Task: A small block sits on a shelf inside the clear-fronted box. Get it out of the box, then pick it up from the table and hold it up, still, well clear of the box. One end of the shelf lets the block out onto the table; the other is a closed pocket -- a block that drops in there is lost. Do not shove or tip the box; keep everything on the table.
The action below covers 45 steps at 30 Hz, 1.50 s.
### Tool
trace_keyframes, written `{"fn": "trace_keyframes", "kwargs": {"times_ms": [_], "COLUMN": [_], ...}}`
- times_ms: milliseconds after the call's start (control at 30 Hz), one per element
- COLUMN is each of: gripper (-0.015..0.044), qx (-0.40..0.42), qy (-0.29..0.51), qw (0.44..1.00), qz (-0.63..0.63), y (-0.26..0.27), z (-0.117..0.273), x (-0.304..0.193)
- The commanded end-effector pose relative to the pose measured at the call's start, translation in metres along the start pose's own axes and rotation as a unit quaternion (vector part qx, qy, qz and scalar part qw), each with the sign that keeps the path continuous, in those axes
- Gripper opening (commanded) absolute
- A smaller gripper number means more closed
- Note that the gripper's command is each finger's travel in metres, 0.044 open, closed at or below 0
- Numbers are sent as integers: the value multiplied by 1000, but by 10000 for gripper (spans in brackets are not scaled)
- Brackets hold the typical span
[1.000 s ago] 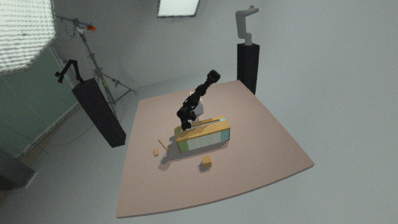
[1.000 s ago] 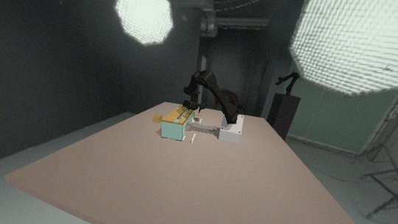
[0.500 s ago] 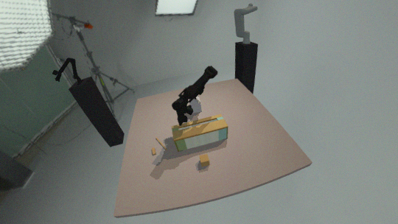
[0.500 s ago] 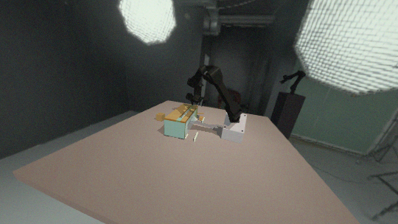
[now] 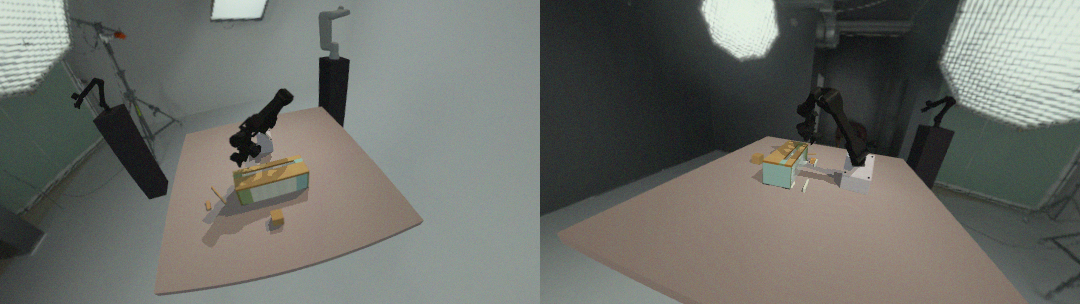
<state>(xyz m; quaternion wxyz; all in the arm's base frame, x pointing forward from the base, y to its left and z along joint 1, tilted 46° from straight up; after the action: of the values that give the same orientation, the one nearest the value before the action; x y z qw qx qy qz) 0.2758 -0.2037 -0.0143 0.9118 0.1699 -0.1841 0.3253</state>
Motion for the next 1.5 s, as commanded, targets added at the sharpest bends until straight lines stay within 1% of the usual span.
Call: {"fn": "trace_keyframes", "kwargs": {"times_ms": [0,67,200,467,700,1067,1267,1467], "gripper": [285,285,285,285,285,285,285,285], "qx": [24,34,49,75,103,148,171,190], "qy": [-38,-46,-57,-63,-62,-45,-28,-4], "qw": [918,868,801,649,489,206,43,-119], "qz": [-395,-493,-594,-754,-864,-966,-984,-975], "y": [-1,-1,-2,-3,-3,-3,-3,-3], "z": [-5,-5,-6,-6,-6,-7,-7,-7], "x": [-18,-22,-29,-38,-47,-59,-67,-73]}}
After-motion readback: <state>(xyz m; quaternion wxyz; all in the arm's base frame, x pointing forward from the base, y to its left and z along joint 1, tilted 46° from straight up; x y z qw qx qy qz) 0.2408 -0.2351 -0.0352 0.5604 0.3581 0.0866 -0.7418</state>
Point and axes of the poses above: the point midway between the two fingers, 35 mm back from their tips, its own z axis back along the fingers, its own y axis across the jaws, x = y × z, the point moved 4 cm from there along z, back along the fingers, and after that the axes turned 7 degrees about -z, right-handed, at the moved point
